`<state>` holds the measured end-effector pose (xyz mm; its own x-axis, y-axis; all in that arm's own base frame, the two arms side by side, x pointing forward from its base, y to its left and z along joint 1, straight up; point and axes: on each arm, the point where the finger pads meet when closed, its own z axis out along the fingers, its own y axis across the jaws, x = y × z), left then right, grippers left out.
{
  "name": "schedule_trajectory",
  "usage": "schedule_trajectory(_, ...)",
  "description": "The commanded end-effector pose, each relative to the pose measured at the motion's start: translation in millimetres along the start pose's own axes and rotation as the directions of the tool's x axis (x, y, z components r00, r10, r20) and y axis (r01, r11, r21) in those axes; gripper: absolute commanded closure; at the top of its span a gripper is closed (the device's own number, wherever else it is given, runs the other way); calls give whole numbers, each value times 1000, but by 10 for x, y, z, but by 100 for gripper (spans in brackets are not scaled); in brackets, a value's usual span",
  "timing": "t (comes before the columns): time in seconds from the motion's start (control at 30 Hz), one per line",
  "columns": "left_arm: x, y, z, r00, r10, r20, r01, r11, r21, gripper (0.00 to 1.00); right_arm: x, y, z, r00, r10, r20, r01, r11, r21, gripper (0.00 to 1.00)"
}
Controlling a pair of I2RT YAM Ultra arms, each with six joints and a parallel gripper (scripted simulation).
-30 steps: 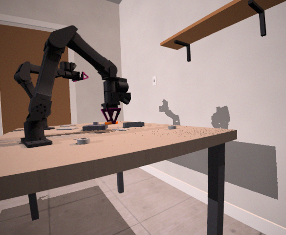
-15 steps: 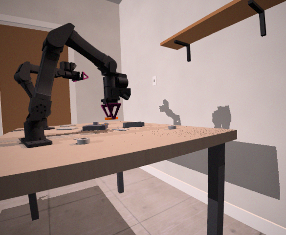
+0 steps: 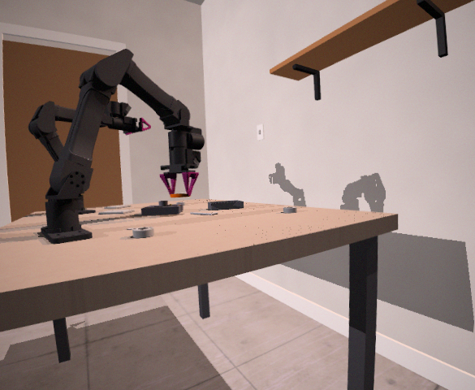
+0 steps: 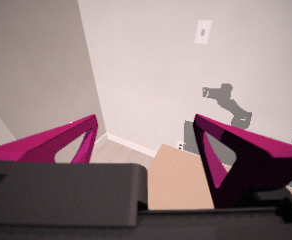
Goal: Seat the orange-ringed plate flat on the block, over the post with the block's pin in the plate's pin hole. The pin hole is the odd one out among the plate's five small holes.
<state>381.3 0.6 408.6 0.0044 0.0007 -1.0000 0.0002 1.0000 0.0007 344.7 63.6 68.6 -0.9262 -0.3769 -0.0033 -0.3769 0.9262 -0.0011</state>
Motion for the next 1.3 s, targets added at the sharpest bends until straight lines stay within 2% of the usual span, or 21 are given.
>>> schedule_trajectory(0.0, -161, 14, -43, 999, -5, 44, 6, 1000, -1, 0, -196, 123, -119, 961, -275, 27, 275, 961, 4, 100)
schedule_trajectory(0.13, -161, 14, -43, 999, -5, 44, 6, 1000, -1, 0, -334, 420, -103, 886, -463, 27, 463, 886, 4, 100)
schedule_trajectory(0.33, -161, 14, -43, 999, -5, 44, 6, 1000, -1, 0, -437, 740, -90, 708, -706, 26, 706, 708, 3, 100)
schedule_trajectory(0.4, -161, 14, -43, 999, -5, 44, 6, 1000, -1, 0, -464, 838, -91, 651, -758, 27, 759, 652, 3, 100)
schedule_trajectory(0.47, -161, 14, -43, 999, -5, 44, 6, 1000, -1, 0, -464, 838, -91, 651, -758, 27, 759, 652, 3, 100)
schedule_trajectory(0.67, -161, 14, -43, 999, -5, 44, 6, 1000, -1, 0, -530, 1066, -102, 513, -858, 33, 858, 514, 15, 100)
schedule_trajectory(0.77, -161, 14, -43, 999, -5, 44, 6, 1000, -1, 0, -544, 1121, -149, 493, -869, 40, 869, 495, 27, 100)
schedule_trajectory(0.83, -161, 14, -43, 999, -5, 44, 6, 1000, -1, 0, -546, 1077, -86, 516, -856, 31, 856, 516, 16, 100)
schedule_trajectory(0.87, -161, 14, -43, 999, -5, 44, 6, 1000, -1, 0, -556, 1056, -146, 532, -845, 42, 845, 534, 29, 100)
schedule_trajectory(0.93, -161, 14, -43, 999, -5, 44, 6, 1000, -1, 0, -588, 1165, -33, 527, -849, 40, 849, 528, 19, 100)
schedule_trajectory(0.97, -161, 14, -43, 999, -5, 44, 6, 1000, -1, 0, -596, 1165, -141, 526, -849, 57, 848, 528, 41, 100)
schedule_trajectory(1.07, -161, 14, -43, 999, -5, 44, 6, 1000, -1, 0, -568, 1106, -166, 538, -841, 54, 841, 540, 37, 100)
schedule_trajectory(1.1, -161, 14, -43, 999, -5, 44, 6, 1000, -1, 0, -616, 1076, -273, 543, -836, 76, 834, 548, 66, 100)
schedule_trajectory(1.27, -161, 14, -43, 999, -5, 44, 6, 1000, -1, 0, -599, 1150, -248, 529, -846, 74, 844, 533, 64, 100)
